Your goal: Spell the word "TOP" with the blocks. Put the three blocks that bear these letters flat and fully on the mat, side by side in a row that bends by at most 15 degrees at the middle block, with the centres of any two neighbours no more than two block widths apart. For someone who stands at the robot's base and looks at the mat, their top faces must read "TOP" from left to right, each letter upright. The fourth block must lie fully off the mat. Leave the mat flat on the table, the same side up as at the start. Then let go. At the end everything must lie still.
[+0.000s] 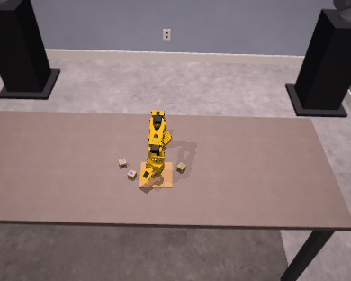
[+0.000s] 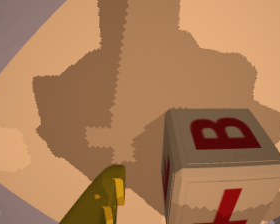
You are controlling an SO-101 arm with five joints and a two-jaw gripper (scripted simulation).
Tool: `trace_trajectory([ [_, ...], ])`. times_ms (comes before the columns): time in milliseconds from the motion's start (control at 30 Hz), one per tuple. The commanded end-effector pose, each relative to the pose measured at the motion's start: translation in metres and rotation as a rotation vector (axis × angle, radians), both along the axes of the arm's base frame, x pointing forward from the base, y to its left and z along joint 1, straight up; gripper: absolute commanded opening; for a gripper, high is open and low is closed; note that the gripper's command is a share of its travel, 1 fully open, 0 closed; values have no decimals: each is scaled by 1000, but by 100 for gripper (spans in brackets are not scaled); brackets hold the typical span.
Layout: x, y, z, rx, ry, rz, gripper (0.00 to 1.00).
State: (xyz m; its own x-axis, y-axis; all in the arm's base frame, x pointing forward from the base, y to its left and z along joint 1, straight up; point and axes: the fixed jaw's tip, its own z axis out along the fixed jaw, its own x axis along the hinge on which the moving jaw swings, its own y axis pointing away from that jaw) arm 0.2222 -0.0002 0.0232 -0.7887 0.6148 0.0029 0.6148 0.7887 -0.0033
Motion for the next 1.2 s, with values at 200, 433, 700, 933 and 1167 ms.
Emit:
trace_trajectory([
  [200, 12, 1, 14, -1, -100, -1, 35],
  [433, 12, 1, 14, -1, -100, -1, 35],
  [700, 11, -1, 14, -2, -100, -1, 32],
  [933, 10, -2, 14, -3, -100, -1, 28],
  [1167, 8, -5, 14, -4, -100, -1, 23],
])
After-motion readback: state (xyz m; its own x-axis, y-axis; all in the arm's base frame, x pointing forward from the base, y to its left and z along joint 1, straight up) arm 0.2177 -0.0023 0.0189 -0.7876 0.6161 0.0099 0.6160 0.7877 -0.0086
